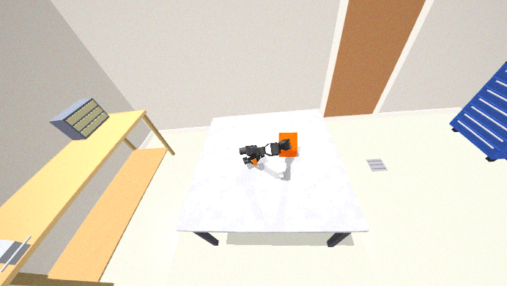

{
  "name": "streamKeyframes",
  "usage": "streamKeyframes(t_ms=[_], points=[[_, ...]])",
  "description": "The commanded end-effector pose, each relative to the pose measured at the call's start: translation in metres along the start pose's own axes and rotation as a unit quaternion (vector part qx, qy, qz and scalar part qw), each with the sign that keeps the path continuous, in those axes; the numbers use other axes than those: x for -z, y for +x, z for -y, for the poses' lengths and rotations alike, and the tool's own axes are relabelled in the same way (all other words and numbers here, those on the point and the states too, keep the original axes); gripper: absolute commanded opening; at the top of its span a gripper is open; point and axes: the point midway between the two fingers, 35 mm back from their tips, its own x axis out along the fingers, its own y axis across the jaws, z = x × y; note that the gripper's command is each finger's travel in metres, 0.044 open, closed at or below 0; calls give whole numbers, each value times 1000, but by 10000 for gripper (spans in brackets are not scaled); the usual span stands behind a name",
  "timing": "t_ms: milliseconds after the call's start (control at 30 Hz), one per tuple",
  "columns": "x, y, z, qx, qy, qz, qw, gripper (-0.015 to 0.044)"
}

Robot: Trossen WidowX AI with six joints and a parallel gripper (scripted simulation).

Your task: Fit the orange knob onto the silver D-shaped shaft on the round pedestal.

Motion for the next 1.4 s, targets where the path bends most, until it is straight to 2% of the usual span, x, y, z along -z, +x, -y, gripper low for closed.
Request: streamKeyframes(t_ms=[0, 1367], points=[[-4, -11, -4, -3, -2, 5, 1000, 0], [-11, -136, -1, -2, -2, 5, 1000, 0]])
